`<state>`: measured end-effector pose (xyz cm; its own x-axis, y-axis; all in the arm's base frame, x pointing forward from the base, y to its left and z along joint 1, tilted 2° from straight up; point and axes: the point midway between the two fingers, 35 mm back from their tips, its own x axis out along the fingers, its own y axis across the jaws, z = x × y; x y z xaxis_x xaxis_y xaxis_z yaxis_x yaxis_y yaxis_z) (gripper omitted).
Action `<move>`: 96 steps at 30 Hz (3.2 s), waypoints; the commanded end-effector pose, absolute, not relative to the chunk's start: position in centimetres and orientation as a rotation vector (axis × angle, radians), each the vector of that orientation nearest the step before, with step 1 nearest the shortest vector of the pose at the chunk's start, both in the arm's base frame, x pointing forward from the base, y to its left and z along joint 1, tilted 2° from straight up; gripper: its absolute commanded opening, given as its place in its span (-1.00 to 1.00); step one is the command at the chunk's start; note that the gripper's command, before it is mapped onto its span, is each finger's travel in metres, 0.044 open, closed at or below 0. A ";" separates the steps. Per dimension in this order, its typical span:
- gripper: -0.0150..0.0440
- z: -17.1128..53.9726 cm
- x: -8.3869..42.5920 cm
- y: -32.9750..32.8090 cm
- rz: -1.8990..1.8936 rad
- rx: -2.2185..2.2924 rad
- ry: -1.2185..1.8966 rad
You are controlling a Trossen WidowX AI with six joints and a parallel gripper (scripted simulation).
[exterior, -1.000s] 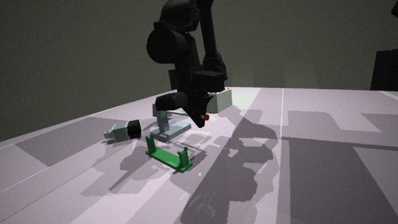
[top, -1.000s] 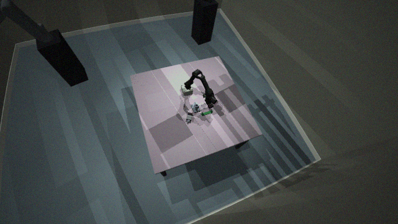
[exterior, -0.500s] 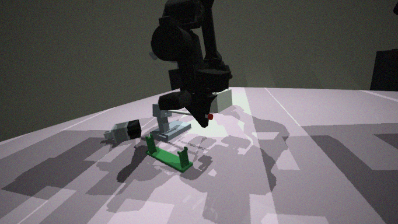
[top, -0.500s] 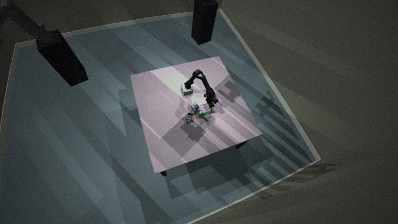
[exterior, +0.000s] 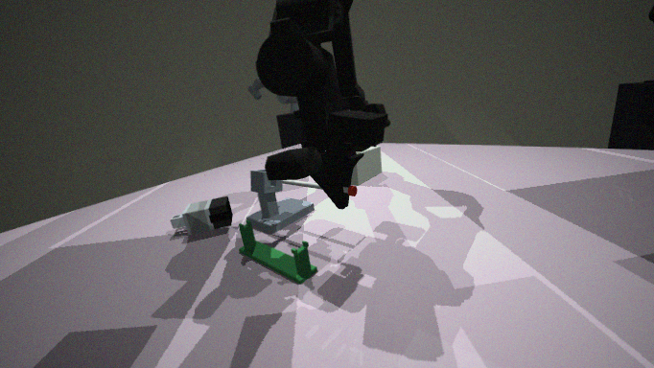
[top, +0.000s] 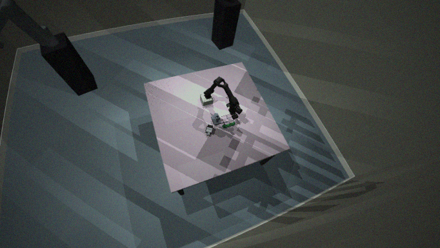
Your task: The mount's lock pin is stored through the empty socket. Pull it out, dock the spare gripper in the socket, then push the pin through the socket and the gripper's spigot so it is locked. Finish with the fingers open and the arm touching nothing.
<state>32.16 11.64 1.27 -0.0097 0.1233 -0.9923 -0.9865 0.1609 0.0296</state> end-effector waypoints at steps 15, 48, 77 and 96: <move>-0.49 3.3 32.1 11.9 1.163 -0.989 1.216; -0.49 4.4 37.9 13.1 1.154 -0.980 1.222; -0.49 2.5 41.7 13.8 1.148 -0.975 1.224; -0.49 -0.3 41.7 13.9 1.148 -0.975 1.224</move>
<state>41.74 13.87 0.27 -0.0179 0.1202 -0.9926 -0.9823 0.1830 0.0399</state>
